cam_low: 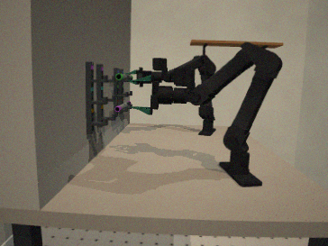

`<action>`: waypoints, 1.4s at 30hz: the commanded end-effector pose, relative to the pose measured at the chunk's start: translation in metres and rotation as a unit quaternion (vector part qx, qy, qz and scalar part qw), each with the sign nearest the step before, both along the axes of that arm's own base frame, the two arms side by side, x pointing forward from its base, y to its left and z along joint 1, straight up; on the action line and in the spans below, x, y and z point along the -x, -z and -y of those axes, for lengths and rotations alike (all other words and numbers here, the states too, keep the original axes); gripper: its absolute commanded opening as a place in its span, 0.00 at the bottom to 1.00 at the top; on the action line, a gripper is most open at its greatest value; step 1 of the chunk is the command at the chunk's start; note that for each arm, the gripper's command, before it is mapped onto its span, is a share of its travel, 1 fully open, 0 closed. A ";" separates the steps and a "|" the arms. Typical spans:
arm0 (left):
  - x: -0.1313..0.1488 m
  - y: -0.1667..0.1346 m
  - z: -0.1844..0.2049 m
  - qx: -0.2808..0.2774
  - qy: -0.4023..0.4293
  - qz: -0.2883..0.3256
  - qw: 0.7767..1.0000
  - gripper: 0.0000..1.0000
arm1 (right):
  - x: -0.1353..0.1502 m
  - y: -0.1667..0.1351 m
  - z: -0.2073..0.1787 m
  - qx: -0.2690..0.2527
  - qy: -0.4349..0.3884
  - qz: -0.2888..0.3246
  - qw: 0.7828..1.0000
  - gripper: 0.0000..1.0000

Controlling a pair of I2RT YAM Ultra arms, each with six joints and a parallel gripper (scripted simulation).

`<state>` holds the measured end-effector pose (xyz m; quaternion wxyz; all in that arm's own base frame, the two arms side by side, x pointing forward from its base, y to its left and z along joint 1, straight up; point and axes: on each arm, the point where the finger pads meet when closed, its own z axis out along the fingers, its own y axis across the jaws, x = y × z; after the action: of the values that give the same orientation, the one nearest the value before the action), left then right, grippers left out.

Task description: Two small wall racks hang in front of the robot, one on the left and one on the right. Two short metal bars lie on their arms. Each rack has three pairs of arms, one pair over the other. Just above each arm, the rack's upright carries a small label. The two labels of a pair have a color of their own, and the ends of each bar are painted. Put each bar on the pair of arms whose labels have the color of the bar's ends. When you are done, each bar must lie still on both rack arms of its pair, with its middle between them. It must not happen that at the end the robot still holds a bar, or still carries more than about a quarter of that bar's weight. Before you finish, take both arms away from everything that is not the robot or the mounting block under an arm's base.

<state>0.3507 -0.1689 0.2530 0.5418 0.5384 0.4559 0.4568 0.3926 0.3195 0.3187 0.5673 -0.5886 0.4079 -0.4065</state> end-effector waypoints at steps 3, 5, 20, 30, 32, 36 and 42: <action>0.002 0.004 0.002 -0.001 0.001 -0.002 1.000 1.00 | -0.002 -0.007 0.004 -0.012 0.002 0.010 1.000 0.00; 0.002 0.004 0.002 -0.001 0.001 -0.002 1.000 1.00 | -0.002 -0.007 0.004 -0.012 0.002 0.010 1.000 0.00; 0.002 0.004 0.002 -0.001 0.001 -0.002 1.000 1.00 | -0.004 -0.007 0.004 -0.012 0.002 0.009 1.000 0.00; 0.002 0.004 0.002 -0.001 0.001 -0.002 1.000 1.00 | -0.005 -0.007 0.003 -0.012 0.002 0.009 1.000 0.00; 0.002 0.004 0.002 -0.001 0.001 -0.002 1.000 1.00 | -0.005 -0.007 0.003 -0.012 0.002 0.009 1.000 0.00; 0.002 0.004 0.002 -0.001 0.001 -0.002 1.000 1.00 | -0.006 -0.007 0.003 -0.012 0.002 0.009 1.000 0.00; 0.002 0.004 0.002 -0.001 0.001 -0.002 1.000 1.00 | -0.006 -0.009 0.003 -0.012 0.002 0.009 1.000 0.00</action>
<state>0.3507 -0.1689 0.2530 0.5418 0.5384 0.4559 0.4568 0.3939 0.3200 0.3186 0.5705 -0.5873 0.4065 -0.4055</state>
